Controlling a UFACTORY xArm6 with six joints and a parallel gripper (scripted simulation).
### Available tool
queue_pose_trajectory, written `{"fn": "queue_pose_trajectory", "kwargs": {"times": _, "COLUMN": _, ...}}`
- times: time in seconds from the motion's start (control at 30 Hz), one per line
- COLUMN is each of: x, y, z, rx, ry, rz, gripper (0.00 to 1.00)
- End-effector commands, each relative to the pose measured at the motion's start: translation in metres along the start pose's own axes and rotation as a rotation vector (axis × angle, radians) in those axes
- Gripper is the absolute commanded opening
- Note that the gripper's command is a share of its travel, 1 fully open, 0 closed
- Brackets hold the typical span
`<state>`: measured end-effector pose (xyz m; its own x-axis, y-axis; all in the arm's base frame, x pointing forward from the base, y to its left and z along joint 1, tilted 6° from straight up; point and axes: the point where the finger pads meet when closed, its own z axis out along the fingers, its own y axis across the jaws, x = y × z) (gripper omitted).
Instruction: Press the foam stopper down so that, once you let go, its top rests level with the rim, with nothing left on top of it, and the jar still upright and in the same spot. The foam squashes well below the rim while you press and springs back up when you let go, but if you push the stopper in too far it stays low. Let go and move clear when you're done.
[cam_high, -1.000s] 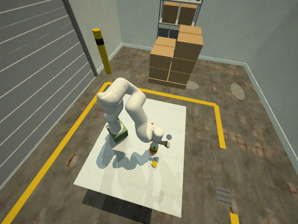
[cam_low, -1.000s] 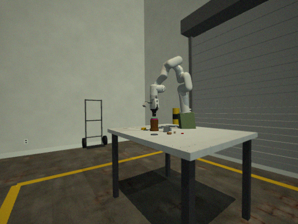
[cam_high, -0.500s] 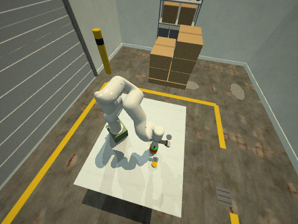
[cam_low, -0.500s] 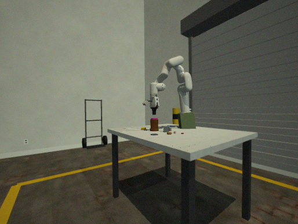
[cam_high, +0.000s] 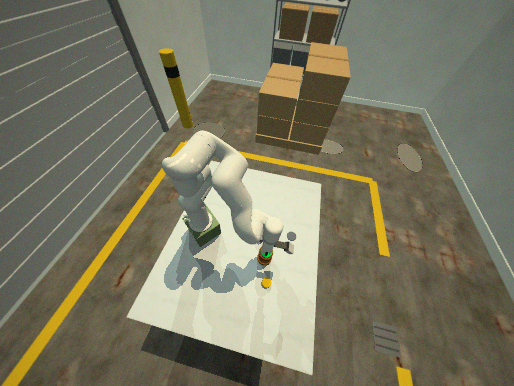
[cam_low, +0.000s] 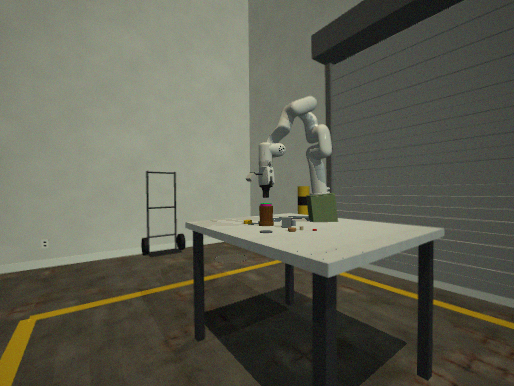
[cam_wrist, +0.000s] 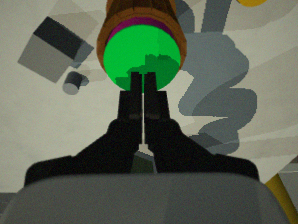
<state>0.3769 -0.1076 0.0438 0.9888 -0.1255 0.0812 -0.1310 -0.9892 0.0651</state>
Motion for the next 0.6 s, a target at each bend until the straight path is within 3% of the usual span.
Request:
{"fn": "queue_pose_trajectory", "kwargs": {"times": 0.0, "x": 0.001, "y": 0.0, "z": 0.001, "rx": 0.0, "ry": 0.003, "rz": 0.0, "gripper": 0.0}}
{"fn": "queue_pose_trajectory", "kwargs": {"times": 0.27, "x": 0.001, "y": 0.0, "z": 0.004, "rx": 0.0, "ry": 0.003, "rz": 0.0, "gripper": 0.0}}
{"fn": "queue_pose_trajectory", "kwargs": {"times": 0.57, "x": 0.001, "y": 0.0, "z": 0.027, "rx": 0.0, "ry": 0.003, "rz": 0.0, "gripper": 0.0}}
